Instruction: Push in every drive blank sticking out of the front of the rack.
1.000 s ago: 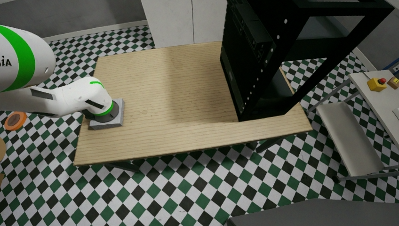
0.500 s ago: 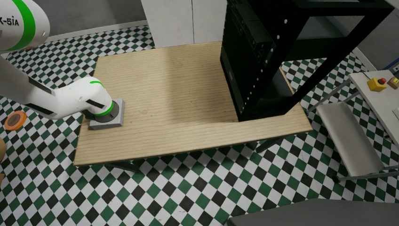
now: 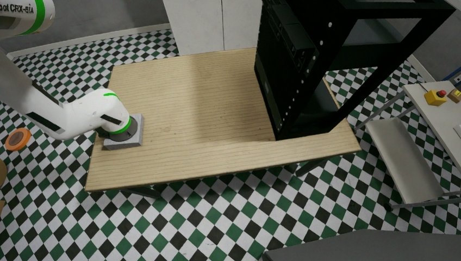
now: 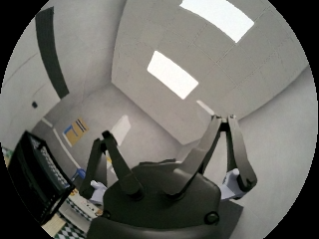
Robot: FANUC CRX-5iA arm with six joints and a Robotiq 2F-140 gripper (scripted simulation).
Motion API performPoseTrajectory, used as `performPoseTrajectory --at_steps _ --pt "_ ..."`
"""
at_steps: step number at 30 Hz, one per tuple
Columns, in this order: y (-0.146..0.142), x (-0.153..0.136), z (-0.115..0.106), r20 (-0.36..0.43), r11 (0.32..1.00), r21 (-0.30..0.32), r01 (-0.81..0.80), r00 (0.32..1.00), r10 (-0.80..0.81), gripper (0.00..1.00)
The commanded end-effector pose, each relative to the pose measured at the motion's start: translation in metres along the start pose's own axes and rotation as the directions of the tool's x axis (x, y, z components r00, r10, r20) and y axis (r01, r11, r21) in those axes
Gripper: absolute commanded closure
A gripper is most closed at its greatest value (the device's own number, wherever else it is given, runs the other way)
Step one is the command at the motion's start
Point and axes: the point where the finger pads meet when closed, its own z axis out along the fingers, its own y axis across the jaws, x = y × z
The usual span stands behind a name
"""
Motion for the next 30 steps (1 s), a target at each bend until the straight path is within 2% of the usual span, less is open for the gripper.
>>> performPoseTrajectory --at_steps 1,7,9,11,24,26,30 --pt "-0.04 0.017 -0.006 -0.015 0.998 0.058 0.017 1.0 -0.016 0.0" --pt "-0.095 0.037 -0.014 -0.038 0.988 0.149 0.042 0.999 -0.036 0.0" --pt "-0.095 0.037 -0.014 -0.038 0.988 0.149 0.042 0.999 -0.036 0.0" --pt "-0.117 0.044 -0.019 -0.045 0.981 0.185 0.052 0.998 -0.045 0.0" --pt "-0.242 0.073 -0.058 -0.069 0.919 0.376 0.116 0.993 -0.097 0.0" --pt "-0.242 0.073 -0.058 -0.069 0.919 0.376 0.116 0.993 -0.097 0.0" --pt "-0.28 0.077 -0.074 -0.071 0.892 0.431 0.136 0.991 -0.117 0.0"
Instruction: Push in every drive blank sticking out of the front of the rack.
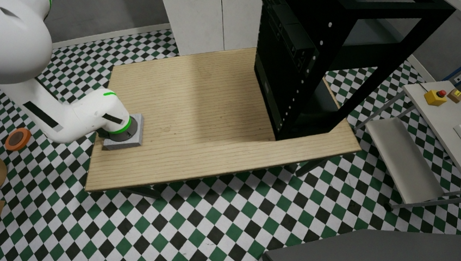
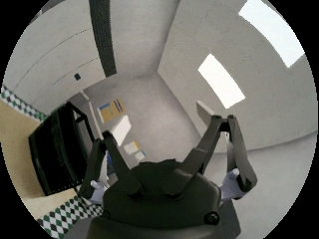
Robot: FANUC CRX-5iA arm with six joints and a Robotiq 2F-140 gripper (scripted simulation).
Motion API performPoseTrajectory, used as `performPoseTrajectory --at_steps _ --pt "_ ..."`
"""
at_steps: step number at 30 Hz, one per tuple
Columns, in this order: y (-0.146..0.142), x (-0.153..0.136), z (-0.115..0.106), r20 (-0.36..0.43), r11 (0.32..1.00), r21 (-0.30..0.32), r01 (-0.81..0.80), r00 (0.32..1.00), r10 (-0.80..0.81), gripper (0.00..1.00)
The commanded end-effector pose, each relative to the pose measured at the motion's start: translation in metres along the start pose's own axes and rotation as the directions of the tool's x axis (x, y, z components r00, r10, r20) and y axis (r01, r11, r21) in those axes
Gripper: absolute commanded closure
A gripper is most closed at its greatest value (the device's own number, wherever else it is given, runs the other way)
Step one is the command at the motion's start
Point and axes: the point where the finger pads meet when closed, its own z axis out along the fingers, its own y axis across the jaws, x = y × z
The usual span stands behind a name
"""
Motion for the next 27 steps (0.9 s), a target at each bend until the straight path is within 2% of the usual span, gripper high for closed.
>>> performPoseTrajectory --at_steps 1,11,13,27 --pt "-0.037 0.01 -0.001 0.008 0.999 0.051 0.019 1.0 -0.019 0.0" --pt "-0.132 0.024 -0.008 0.039 0.981 0.186 0.059 0.997 -0.067 0.0" --pt "-0.132 0.024 -0.008 0.039 0.981 0.186 0.059 0.997 -0.067 0.0" --pt "-0.243 0.026 -0.032 0.105 0.939 0.33 0.095 0.985 -0.137 0.0"
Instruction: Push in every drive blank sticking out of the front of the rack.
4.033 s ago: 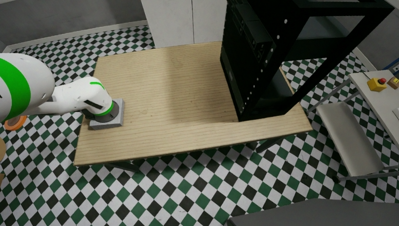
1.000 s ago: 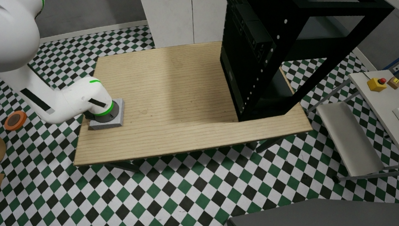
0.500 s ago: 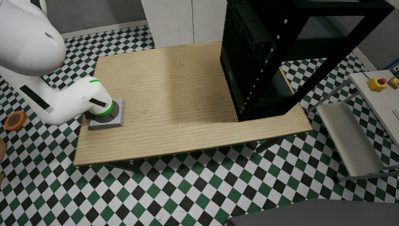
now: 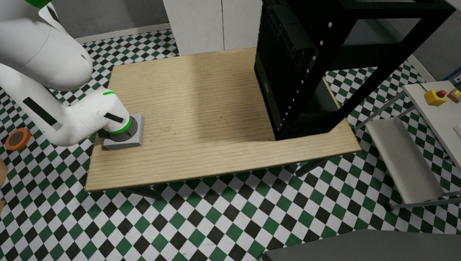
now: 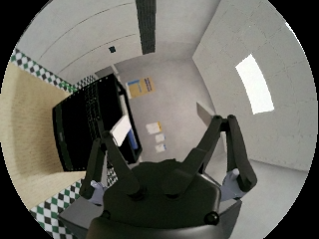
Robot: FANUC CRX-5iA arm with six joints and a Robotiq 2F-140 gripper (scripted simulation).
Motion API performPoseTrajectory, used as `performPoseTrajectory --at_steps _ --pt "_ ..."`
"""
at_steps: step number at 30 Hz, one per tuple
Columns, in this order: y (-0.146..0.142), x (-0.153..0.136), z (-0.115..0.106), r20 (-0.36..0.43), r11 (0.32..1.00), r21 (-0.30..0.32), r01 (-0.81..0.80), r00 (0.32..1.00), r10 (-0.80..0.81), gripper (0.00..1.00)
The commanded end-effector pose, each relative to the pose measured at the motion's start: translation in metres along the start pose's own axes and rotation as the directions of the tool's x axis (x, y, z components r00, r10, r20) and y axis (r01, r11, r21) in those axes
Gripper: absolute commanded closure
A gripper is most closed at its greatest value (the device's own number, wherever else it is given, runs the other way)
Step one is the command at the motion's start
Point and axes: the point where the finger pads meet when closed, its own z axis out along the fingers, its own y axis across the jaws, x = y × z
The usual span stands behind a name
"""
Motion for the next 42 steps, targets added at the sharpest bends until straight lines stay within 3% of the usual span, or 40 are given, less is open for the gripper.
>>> performPoseTrajectory --at_steps 1,3,18,42 --pt "-0.026 0.002 0.002 0.026 1.0 0.027 0.012 1.0 -0.012 0.0" --pt "-0.026 0.002 0.002 0.026 1.0 0.027 0.012 1.0 -0.012 0.0" --pt "-0.12 0.0 -0.001 0.131 0.991 0.131 0.039 0.99 -0.056 0.0" --pt "-0.208 -0.012 -0.015 0.263 0.978 0.203 0.045 0.96 -0.099 0.0"
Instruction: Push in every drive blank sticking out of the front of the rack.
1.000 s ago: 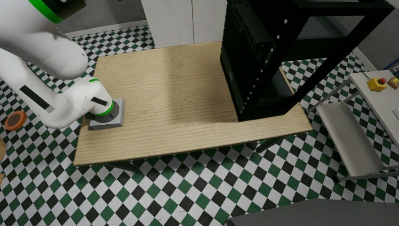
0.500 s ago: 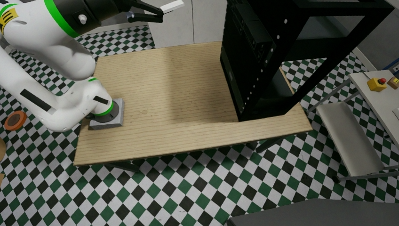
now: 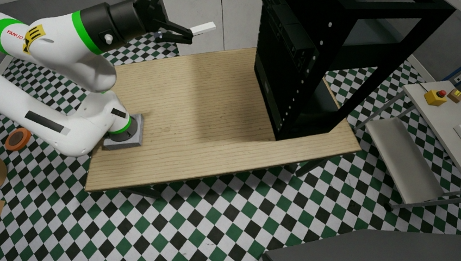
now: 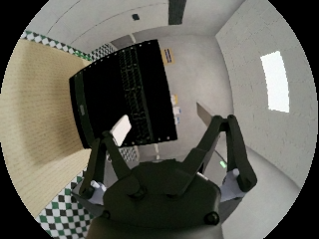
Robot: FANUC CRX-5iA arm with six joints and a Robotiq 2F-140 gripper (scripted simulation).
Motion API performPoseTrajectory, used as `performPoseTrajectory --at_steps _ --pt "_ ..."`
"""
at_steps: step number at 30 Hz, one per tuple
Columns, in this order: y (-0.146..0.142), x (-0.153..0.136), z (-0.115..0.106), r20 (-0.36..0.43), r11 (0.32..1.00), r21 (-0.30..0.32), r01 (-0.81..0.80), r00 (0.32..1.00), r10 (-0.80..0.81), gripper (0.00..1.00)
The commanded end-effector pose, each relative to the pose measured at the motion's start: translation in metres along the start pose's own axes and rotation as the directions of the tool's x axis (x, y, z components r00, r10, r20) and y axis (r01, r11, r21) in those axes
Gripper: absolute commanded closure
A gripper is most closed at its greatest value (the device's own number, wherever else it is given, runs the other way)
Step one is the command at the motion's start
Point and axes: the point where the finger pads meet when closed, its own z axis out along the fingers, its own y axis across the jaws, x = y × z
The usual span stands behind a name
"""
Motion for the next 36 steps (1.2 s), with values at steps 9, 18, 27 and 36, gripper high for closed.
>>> performPoseTrajectory --at_steps 9,18,27,36 --pt "-0.038 -0.006 0.0 0.079 1.0 0.013 0.003 0.997 -0.004 0.0" --pt "-0.056 -0.009 -0.001 0.116 1.0 0.021 0.001 0.993 -0.004 0.0" --pt "-0.075 -0.014 -0.003 0.156 1.0 0.026 -0.002 0.988 -0.002 0.0" --pt "-0.087 -0.016 -0.004 0.181 1.0 0.028 -0.005 0.983 0.0 0.0"
